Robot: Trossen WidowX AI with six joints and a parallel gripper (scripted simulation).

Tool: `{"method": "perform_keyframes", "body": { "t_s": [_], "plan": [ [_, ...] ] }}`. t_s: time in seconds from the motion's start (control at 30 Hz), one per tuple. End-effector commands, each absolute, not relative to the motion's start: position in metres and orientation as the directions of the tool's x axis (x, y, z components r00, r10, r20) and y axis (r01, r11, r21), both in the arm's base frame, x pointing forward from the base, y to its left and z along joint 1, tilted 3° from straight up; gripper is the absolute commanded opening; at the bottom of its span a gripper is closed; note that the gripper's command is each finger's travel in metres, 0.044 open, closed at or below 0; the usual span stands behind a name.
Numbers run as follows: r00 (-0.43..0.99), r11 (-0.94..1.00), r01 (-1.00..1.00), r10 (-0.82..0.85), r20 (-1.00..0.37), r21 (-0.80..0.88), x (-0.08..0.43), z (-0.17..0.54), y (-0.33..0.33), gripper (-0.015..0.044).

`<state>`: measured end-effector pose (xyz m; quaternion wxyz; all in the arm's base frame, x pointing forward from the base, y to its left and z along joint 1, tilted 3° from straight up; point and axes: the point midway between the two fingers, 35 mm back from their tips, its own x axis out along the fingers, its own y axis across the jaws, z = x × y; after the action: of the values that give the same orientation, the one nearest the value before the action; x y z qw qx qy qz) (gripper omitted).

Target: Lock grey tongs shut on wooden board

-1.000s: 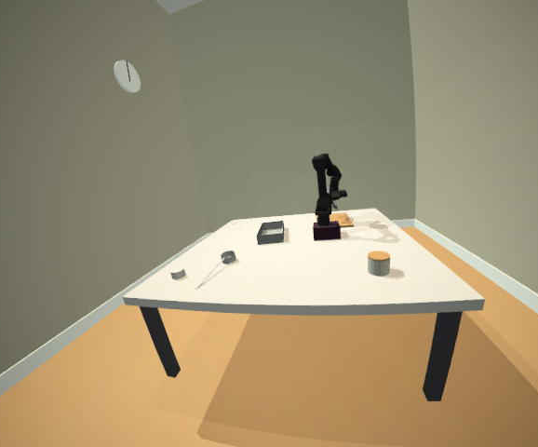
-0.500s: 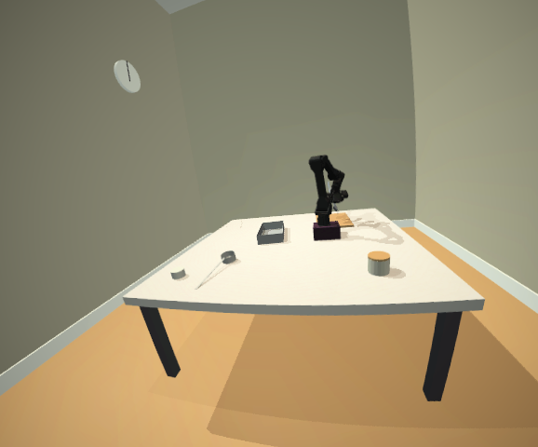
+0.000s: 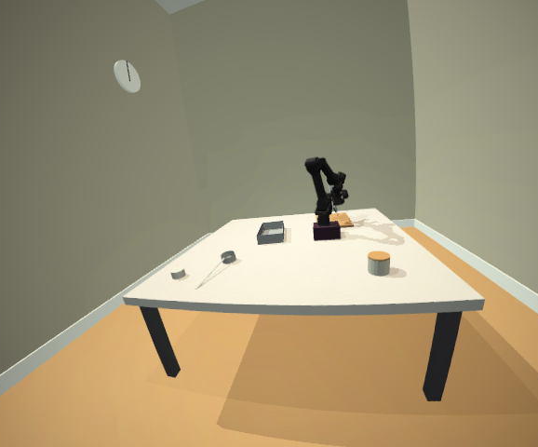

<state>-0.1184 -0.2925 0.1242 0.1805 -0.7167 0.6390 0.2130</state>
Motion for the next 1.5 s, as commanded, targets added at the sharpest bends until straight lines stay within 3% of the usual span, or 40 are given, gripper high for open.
{"method": "perform_keyframes", "body": {
  "t_s": [0.0,1.13,1.47],
  "plan": [
    [0.096,-0.129,-0.991,-0.853,-0.512,0.029,-0.117,0.127,-0.292,-0.015],
    [0.096,-0.129,-0.991,-0.852,-0.515,0.028,-0.117,0.127,-0.292,-0.015],
    [0.089,-0.107,-0.994,-0.771,-0.63,-0.009,-0.122,0.123,-0.305,-0.015]
  ]
}}
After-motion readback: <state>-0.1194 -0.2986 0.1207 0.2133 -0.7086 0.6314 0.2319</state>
